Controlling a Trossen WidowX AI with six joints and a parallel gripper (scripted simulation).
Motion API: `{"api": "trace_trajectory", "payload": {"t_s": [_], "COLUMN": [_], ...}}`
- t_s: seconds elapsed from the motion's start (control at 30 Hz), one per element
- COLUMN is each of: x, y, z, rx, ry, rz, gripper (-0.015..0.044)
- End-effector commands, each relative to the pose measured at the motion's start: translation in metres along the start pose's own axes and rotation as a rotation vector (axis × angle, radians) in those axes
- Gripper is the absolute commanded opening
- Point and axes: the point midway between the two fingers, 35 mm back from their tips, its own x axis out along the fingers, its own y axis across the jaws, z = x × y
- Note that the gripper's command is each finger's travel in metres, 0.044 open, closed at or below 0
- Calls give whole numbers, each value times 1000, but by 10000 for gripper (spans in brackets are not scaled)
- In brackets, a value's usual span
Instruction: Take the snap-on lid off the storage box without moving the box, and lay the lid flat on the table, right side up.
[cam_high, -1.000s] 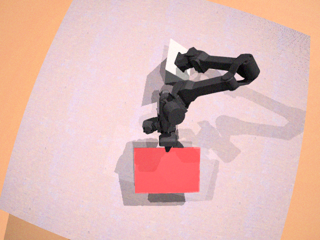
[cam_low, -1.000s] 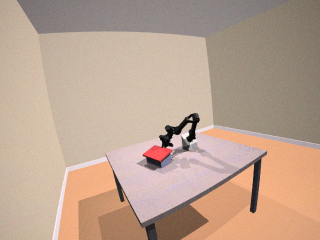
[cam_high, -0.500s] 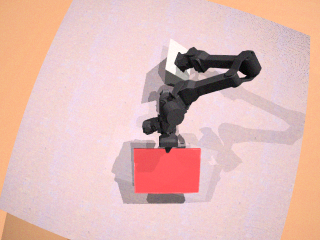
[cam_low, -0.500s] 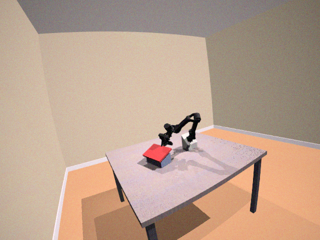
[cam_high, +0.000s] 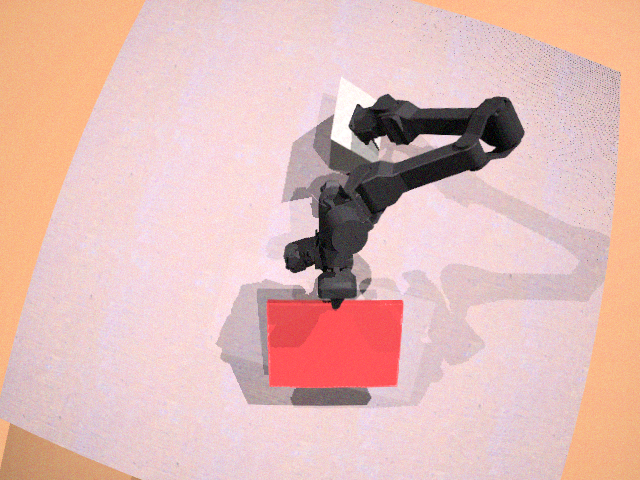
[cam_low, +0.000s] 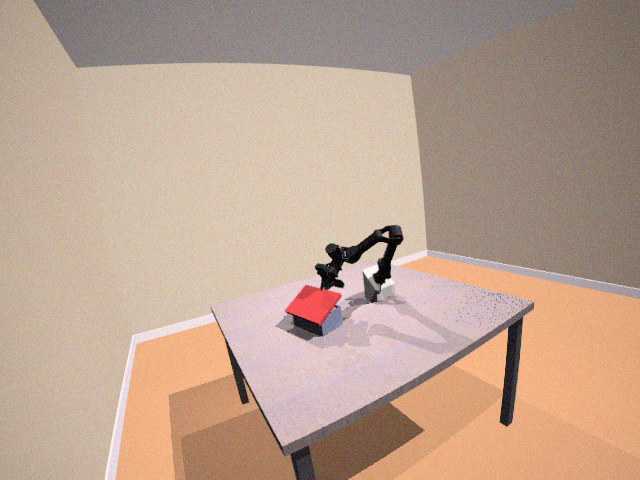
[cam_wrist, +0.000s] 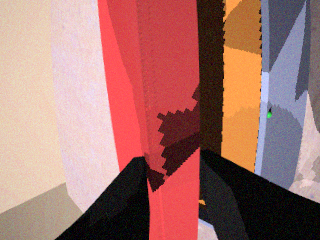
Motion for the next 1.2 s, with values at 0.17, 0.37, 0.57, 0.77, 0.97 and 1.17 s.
{"api": "trace_trajectory", "payload": {"t_s": [0.17, 0.37, 0.57, 0.77, 0.97, 1.17], "x": [-3, -4, -5, -6, -11, -16], "y": [20, 31, 40, 49, 55, 61], "z": [0, 0, 0, 0, -1, -1], "rx": [-13, -14, -14, -14, -14, -14], "ry": [-1, -1, -1, -2, -2, -2], "rz": [10, 10, 10, 10, 10, 10], "gripper": [0, 0, 0, 0, 0, 0]}}
